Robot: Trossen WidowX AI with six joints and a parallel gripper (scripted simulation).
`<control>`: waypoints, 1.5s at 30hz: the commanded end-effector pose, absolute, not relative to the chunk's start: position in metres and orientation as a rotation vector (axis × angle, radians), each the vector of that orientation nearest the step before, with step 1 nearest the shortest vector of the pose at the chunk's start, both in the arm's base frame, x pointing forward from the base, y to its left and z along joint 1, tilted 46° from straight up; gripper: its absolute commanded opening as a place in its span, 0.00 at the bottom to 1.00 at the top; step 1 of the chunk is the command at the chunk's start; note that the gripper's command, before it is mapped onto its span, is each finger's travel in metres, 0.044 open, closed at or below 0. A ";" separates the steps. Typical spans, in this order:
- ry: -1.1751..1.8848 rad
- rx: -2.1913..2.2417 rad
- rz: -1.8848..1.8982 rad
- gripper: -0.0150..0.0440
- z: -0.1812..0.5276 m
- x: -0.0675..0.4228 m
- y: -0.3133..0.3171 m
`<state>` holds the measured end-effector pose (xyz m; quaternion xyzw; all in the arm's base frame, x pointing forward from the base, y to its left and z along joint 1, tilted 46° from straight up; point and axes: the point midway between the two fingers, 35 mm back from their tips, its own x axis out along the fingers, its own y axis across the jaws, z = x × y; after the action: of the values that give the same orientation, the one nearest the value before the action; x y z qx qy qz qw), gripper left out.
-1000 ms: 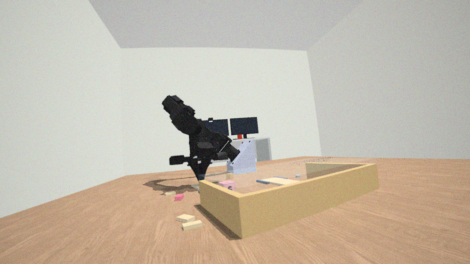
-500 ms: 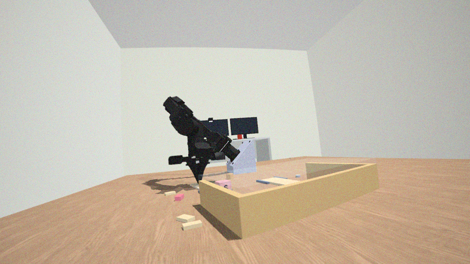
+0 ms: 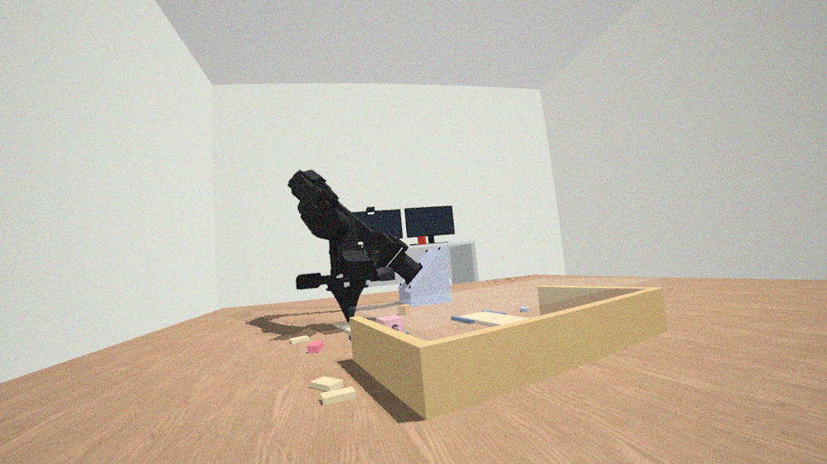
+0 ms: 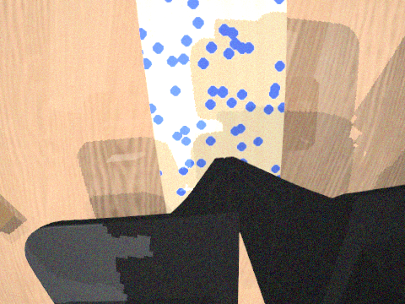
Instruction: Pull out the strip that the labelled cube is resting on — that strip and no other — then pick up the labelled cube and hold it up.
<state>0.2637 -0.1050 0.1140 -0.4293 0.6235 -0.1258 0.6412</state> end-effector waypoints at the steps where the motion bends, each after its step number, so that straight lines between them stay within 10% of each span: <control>1: 1.433 -0.973 -0.287 0.25 0.127 0.262 -0.091; 9: 1.447 -0.975 -0.288 0.25 0.142 0.258 -0.076; 26: 1.447 -0.979 -0.283 1.00 0.135 0.316 -0.047; 45: 1.445 -0.977 -0.283 1.00 0.132 0.375 -0.015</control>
<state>0.3645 -0.0203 0.1347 -0.4267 0.6311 -0.1209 0.6365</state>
